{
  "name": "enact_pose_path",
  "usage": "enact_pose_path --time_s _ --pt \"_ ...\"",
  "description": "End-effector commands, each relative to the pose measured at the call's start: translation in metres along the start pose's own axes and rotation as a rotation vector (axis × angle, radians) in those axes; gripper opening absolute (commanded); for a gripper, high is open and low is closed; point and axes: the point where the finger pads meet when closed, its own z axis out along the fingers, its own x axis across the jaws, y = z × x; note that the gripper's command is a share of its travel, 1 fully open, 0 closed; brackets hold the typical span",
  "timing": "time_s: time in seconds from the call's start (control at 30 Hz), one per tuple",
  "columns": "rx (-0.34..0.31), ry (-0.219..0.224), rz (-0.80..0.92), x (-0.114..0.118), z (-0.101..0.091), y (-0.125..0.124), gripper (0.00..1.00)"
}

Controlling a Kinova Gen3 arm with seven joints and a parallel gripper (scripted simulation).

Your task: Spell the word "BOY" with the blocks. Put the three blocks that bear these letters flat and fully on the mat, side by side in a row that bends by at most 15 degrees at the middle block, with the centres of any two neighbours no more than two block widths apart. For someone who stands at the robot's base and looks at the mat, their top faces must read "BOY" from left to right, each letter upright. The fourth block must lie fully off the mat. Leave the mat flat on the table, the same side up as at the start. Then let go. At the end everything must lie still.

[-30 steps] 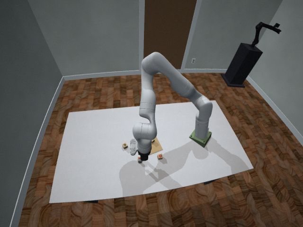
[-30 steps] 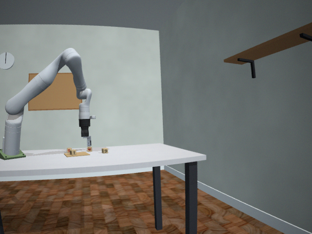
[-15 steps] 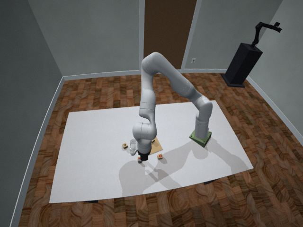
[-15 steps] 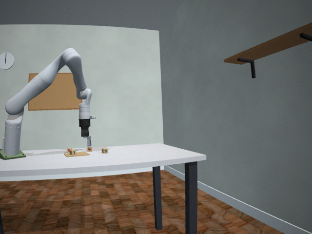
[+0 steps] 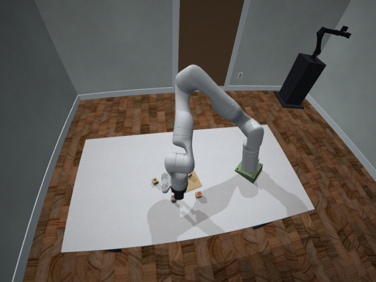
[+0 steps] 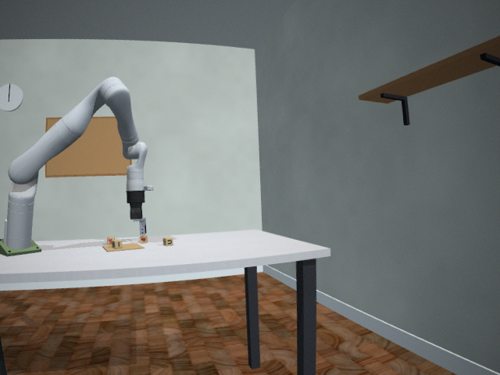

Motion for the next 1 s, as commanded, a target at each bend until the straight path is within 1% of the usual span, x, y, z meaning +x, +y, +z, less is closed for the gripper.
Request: enact_pose_path --time_s 0.0,0.63,0.77,0.97 --pt "0.002 -0.001 0.000 0.000 -0.001 0.000 1.00" --pt "0.002 -0.001 0.000 0.000 0.000 0.000 1.00" --pt "0.002 -0.001 0.000 0.000 0.005 0.000 1.00" --pt "0.002 -0.001 0.000 0.000 0.018 0.000 1.00"
